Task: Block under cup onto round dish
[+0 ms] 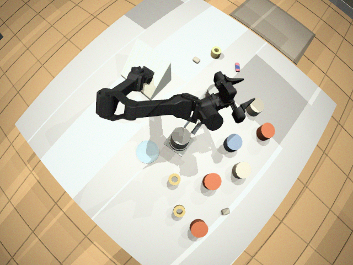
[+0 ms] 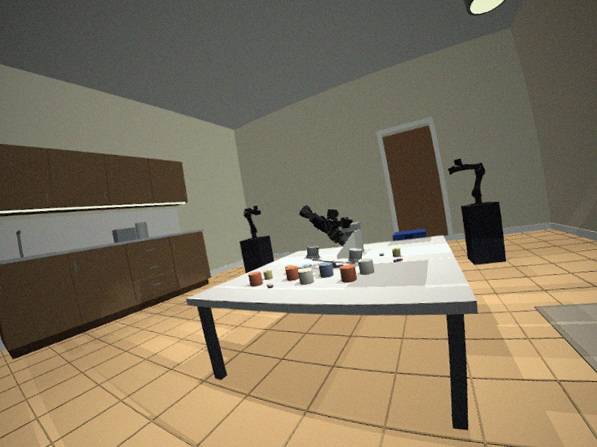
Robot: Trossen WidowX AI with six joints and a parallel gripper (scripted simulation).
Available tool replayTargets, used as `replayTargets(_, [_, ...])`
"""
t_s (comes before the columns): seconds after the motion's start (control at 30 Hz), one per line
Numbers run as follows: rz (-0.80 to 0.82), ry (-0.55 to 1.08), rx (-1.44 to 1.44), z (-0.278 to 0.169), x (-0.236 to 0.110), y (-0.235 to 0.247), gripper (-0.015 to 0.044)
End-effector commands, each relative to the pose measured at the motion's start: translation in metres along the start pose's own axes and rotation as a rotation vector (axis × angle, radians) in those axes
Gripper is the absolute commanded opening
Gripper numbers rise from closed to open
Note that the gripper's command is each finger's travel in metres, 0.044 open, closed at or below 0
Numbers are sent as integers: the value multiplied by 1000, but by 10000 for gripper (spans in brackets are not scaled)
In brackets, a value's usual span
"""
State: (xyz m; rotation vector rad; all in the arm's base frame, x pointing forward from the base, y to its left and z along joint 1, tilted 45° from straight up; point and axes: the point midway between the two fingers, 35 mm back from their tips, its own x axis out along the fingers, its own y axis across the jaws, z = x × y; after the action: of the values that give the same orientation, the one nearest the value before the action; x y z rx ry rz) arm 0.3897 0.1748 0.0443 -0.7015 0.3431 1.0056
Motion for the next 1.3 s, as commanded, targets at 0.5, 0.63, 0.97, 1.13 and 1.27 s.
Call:
replayTargets(0.5, [42,336,353,-3,-2,60,440])
replayTargets(0.63, [25,438,430,-5,-9,76,440])
replayTargets(0.97, [-96,708,577,-11,-41,114,440])
replayTargets(1.13, [-206,830,615,-13,-65,128,440])
replayTargets(1.27, [-313,906,624,-13,-87,135,440])
